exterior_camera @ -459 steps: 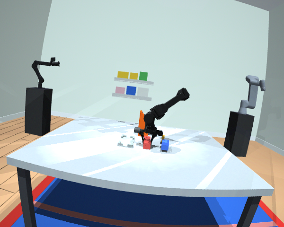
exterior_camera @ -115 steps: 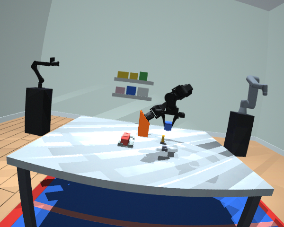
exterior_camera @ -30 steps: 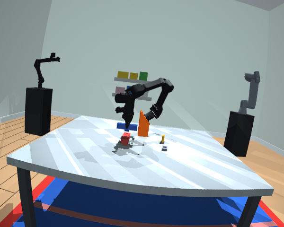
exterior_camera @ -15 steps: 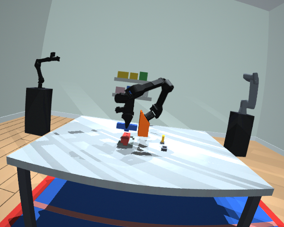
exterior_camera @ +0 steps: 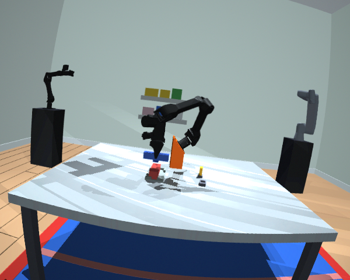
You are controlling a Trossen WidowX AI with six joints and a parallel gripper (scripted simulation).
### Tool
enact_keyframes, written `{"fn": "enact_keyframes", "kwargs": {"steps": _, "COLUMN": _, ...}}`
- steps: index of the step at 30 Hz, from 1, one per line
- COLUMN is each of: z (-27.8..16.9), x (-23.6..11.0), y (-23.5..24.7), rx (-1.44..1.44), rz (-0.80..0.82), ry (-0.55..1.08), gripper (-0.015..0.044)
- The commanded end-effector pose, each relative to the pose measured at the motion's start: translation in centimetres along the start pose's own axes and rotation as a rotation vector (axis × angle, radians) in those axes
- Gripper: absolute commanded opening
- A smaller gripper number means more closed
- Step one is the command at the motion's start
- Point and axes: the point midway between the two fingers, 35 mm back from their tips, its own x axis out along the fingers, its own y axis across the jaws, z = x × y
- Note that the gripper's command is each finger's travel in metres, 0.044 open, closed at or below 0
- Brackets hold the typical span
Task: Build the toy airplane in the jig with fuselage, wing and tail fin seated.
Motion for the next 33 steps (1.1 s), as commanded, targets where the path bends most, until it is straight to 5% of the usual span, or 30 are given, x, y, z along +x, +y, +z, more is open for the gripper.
{"fn": "enact_keyframes", "kwargs": {"steps": 1, "z": 0.0, "x": 0.5, "y": -0.1, "rx": 0.005, "rz": -0.003, "ry": -0.001, "gripper": 0.0195}}
{"fn": "enact_keyframes", "kwargs": {"steps": 27, "z": 0.0, "x": 4.0, "y": -0.2, "rx": 0.005, "rz": -0.003, "ry": 0.001, "gripper": 0.0195}}
{"fn": "enact_keyframes", "kwargs": {"steps": 33, "z": 0.1, "x": 3.8, "y": 0.0, "rx": -0.002, "rz": -0.003, "ry": -0.002, "gripper": 0.0136}}
